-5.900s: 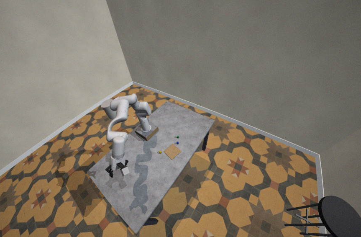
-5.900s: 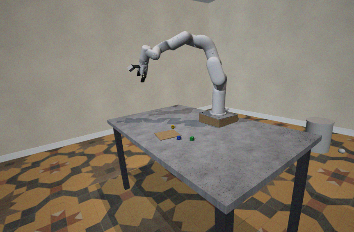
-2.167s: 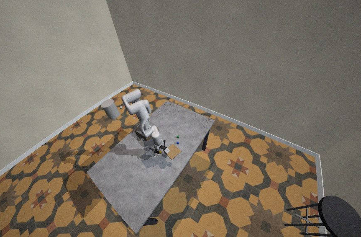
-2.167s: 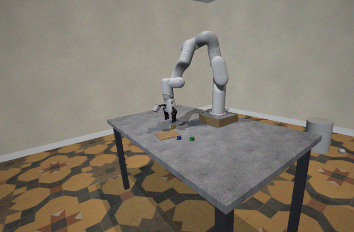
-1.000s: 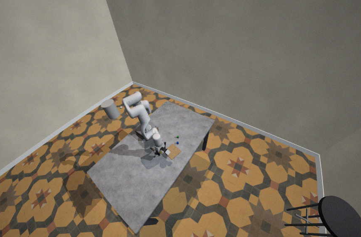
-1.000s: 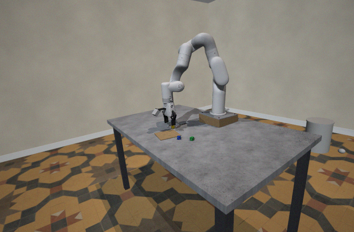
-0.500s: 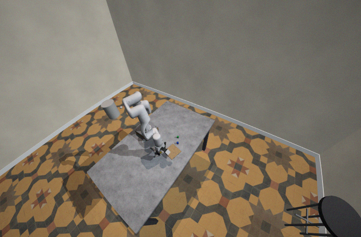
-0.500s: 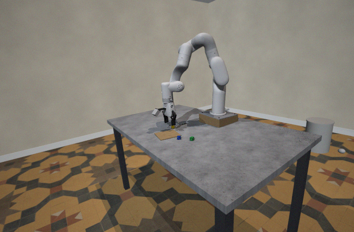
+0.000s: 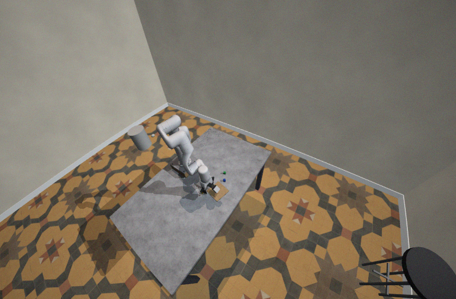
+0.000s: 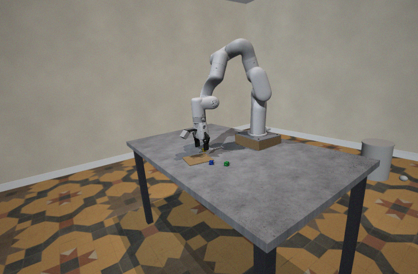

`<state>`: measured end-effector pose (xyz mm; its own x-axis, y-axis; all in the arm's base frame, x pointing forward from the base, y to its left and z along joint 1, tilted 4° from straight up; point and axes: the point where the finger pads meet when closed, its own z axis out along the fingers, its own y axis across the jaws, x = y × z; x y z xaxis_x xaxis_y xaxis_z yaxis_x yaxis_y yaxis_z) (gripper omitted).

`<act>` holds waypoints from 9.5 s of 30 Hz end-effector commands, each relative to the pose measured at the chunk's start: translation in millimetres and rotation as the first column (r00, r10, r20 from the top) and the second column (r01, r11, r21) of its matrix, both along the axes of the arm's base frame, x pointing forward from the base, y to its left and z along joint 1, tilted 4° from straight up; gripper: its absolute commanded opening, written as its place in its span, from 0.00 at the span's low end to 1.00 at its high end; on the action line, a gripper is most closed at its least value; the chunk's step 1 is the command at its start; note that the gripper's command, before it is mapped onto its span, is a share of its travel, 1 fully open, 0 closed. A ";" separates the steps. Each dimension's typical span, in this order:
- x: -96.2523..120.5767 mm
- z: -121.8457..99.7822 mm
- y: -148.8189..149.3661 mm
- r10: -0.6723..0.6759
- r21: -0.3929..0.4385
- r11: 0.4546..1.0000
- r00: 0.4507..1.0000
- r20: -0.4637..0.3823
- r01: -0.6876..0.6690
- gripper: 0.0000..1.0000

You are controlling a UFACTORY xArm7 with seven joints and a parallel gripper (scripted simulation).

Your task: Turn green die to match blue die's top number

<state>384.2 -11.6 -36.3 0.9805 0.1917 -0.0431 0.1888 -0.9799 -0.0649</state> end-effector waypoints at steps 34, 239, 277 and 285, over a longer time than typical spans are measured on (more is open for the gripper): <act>42.6 7.8 173.2 0.000 -0.004 1.000 1.000 0.003 0.000 1.00; -34.4 62.9 222.9 0.370 0.012 0.929 0.929 0.026 -0.371 0.36; -35.0 49.1 223.7 0.370 0.012 0.929 0.929 0.026 -0.371 0.36; -35.4 39.8 224.3 0.370 0.012 0.929 0.929 0.026 -0.371 0.36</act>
<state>347.3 211.8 7.6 0.8400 0.5422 -0.0191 0.5397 -0.8387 -0.0728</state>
